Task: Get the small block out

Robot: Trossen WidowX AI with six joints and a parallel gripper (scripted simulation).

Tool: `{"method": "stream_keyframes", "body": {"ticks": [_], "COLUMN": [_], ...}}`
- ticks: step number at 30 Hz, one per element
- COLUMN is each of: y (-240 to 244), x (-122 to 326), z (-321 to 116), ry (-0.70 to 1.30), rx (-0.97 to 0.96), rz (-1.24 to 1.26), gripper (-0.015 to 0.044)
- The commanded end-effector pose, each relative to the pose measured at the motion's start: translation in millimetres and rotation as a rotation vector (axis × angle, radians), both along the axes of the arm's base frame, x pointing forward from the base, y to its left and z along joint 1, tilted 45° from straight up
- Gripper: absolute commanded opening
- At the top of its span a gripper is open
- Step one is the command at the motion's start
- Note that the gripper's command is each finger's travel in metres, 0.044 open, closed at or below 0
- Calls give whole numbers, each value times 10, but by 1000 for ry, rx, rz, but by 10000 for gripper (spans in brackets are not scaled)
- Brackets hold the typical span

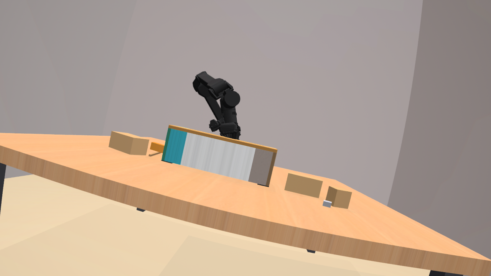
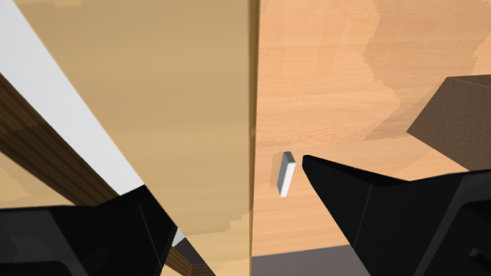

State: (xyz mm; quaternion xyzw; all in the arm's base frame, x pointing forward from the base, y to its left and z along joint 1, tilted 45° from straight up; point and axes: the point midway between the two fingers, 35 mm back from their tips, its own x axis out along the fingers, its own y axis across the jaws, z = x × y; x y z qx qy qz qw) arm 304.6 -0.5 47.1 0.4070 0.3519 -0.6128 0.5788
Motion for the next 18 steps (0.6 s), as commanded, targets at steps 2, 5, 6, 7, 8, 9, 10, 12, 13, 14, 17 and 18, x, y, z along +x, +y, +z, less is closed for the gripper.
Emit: {"method": "stream_keyframes", "body": {"ticks": [2, 5, 6, 7, 8, 9, 10, 12, 13, 14, 17, 18], "y": [23, 44, 51, 59, 66, 73, 80, 94, 101, 108, 129, 137], "x": [5, 7, 8, 9, 10, 11, 12, 14, 14, 15, 18, 19], "z": [-20, -41, -48, -55, -62, -69, -76, -90, -98, -105, -126, -133], "ry": [0, 0, 0, 0, 0, 0, 0, 0, 0, 0, 0, 0], "rx": [-3, -2, -2, -2, -2, -2, -2, -2, -2, -2, -2, -2], "rz": [3, 3, 3, 3, 3, 3, 3, 3, 3, 3, 3, 3], "gripper": [400, 400, 400, 400, 400, 400, 400, 400, 400, 400, 400, 400]}}
